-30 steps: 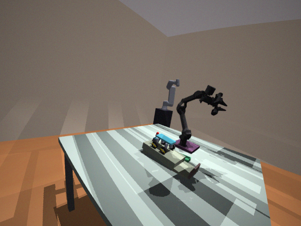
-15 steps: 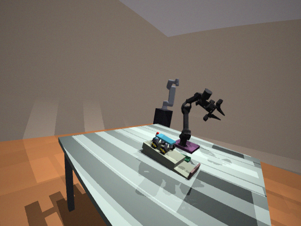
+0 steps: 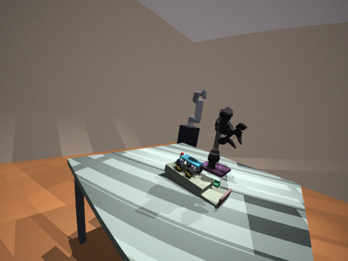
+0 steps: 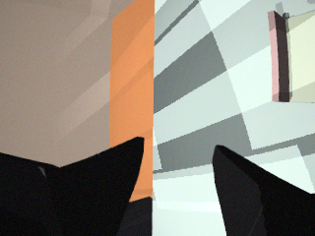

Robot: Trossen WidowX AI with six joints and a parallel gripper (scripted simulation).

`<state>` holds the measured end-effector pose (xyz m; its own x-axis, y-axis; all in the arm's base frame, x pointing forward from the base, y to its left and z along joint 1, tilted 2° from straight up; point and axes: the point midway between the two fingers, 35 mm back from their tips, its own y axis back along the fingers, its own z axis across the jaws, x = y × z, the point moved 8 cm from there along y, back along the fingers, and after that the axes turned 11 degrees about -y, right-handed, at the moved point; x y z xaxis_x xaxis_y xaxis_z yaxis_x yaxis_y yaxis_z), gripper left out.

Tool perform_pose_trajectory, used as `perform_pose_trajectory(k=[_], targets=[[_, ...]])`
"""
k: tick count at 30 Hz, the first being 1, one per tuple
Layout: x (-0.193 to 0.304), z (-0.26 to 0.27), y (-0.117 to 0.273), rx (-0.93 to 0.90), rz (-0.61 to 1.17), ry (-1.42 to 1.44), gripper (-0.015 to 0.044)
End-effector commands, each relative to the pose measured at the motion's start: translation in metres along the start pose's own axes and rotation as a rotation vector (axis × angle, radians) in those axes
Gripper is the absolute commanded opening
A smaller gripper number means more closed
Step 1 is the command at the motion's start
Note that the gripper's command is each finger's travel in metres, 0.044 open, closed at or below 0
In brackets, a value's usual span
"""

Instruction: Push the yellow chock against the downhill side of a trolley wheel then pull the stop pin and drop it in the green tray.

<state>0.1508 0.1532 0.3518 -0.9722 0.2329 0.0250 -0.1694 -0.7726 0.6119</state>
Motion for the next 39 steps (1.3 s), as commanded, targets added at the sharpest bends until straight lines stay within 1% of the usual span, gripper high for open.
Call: perform_pose_trajectory(k=[1,11,21,30,39], targets=[[-0.024,-0.020,-0.002,0.083,-0.088,-0.139,0.0190],[-0.071,-0.070,0.013,0.232,-0.304,-0.454,0.0190],[-0.101,-0.127,0.040,0.367,-0.491,-0.783,0.0190],[-0.109,-0.180,0.069,0.478,-0.631,-1.089,0.0190],[-0.101,-0.231,0.099,0.578,-0.738,-1.401,0.0190]])
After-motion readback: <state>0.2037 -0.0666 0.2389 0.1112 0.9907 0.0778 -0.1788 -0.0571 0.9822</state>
